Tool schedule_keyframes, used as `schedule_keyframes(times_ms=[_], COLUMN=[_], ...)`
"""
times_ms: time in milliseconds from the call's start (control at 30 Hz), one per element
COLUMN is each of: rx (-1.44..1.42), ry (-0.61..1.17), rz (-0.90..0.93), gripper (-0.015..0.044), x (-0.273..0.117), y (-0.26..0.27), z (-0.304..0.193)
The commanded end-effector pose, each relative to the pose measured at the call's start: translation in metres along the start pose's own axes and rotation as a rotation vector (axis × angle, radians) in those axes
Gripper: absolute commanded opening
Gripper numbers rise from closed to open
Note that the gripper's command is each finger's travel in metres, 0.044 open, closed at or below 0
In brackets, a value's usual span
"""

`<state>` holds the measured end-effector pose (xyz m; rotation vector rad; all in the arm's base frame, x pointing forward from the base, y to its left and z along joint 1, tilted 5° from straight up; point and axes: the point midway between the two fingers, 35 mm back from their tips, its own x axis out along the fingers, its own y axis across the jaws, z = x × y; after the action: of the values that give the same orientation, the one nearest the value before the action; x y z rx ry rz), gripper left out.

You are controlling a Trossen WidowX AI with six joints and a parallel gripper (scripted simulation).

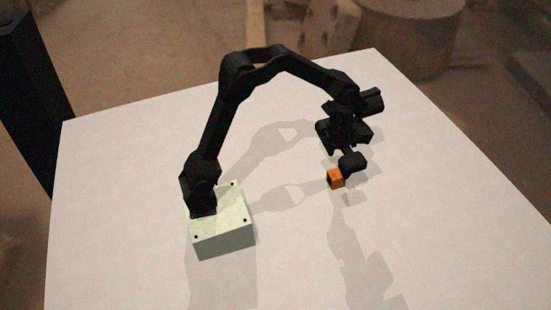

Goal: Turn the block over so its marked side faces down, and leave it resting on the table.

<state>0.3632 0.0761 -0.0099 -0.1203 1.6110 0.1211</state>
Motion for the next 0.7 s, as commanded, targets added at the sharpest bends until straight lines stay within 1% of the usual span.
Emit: schedule_keyframes(times_ms=[0, 667], rx=[-0.003, -0.003], ry=[0.014, 0.014], rz=[0.003, 0.003], gripper=[0.0440, 0.0440], x=[0.009, 0.038], y=[0.001, 0.001], z=[-0.004, -0.004])
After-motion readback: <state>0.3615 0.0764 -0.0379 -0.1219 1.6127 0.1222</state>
